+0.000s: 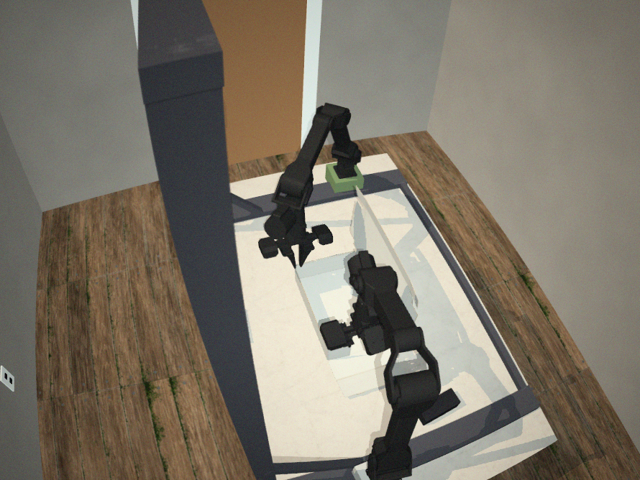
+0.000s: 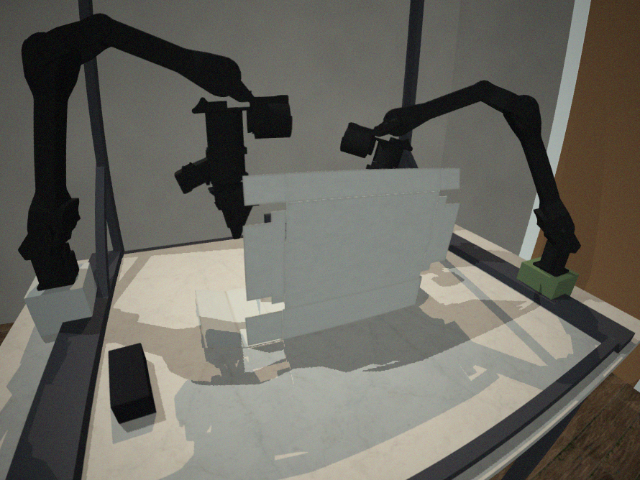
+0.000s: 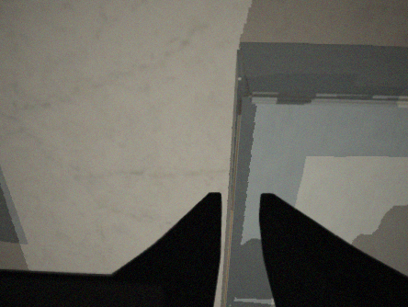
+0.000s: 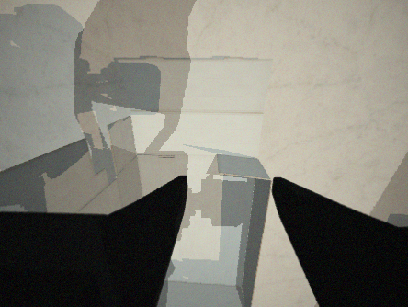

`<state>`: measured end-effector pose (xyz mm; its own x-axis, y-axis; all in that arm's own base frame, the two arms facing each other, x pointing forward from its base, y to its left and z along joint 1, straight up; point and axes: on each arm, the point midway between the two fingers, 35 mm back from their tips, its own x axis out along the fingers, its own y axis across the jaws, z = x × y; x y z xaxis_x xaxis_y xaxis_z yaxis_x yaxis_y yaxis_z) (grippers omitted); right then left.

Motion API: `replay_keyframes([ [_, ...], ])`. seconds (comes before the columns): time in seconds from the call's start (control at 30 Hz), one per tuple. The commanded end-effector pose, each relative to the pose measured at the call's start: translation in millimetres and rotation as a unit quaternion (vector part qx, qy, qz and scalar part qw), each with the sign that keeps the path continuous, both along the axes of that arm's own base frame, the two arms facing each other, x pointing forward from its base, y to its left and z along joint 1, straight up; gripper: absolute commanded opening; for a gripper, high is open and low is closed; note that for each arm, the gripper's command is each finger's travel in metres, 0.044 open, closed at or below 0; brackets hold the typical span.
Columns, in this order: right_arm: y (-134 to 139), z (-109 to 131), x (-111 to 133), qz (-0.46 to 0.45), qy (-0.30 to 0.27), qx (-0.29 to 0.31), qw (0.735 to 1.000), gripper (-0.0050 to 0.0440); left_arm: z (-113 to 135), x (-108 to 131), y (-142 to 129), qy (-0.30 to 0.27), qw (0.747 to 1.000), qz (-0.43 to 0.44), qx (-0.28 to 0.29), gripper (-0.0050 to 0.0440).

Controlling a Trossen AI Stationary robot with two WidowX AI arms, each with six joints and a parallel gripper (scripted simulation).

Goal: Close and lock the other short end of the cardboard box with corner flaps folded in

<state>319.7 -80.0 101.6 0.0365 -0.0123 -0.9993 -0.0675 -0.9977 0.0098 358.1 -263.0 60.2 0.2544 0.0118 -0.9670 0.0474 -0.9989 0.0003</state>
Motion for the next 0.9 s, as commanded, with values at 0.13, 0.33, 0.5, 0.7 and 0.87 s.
replay_keyframes([
  [0.13,1,-79,0,-0.003,0.012,0.005,1.0,0.0252,11,4,-3,-0.012,1.0,-0.002,-0.008,0.0064],
  [0.33,1,-109,-1,-0.003,0.004,0.003,1.0,0.0252,11,4,-3,-0.012,1.0,-0.002,-0.008,0.0064],
  [0.5,1,-109,-1,-0.003,0.004,0.003,1.0,0.0252,11,4,-3,-0.012,1.0,-0.002,-0.008,0.0064],
  [0.7,1,-114,-1,-0.003,0.004,0.003,1.0,0.0252,11,4,-3,-0.012,1.0,-0.002,-0.008,0.0064],
  [0.87,1,-122,-1,-0.003,0.005,0.003,1.0,0.0252,11,4,-3,-0.012,1.0,-0.002,-0.008,0.0064],
])
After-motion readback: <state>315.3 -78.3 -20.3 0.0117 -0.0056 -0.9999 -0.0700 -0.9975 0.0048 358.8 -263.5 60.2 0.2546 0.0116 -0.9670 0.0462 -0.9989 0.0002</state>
